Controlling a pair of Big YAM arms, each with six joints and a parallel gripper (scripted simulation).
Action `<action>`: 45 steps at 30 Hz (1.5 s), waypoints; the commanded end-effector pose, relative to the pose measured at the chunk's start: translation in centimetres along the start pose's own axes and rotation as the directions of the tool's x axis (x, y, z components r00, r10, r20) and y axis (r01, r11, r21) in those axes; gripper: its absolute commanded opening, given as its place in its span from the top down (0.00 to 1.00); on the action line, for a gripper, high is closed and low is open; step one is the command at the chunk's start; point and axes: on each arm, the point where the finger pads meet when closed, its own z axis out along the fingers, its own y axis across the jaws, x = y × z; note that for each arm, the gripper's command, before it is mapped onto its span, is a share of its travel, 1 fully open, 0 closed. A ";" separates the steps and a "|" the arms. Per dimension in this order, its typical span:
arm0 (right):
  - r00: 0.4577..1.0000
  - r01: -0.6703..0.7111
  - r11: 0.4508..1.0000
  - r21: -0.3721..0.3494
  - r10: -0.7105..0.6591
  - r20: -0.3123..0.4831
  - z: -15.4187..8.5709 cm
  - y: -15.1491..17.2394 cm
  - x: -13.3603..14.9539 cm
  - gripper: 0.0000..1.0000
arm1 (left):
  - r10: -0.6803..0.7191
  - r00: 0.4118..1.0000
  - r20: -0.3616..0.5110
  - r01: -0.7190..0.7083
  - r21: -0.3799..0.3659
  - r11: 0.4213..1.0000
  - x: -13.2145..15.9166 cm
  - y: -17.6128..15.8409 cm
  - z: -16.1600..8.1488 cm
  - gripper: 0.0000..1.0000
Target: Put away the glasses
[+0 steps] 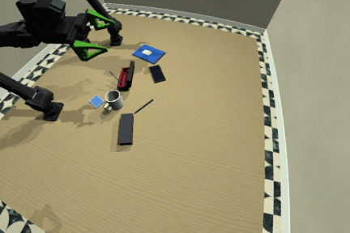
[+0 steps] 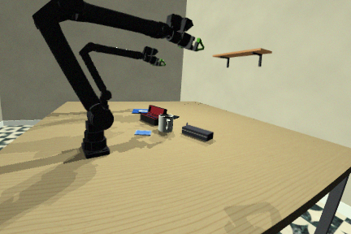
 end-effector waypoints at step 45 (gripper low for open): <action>0.958 0.253 0.967 0.031 -0.255 0.129 -2.1 -0.4 -3.8 0.04 | -0.073 0.971 0.226 0.085 -0.045 0.995 -7.8 8.2 -1.7 0.00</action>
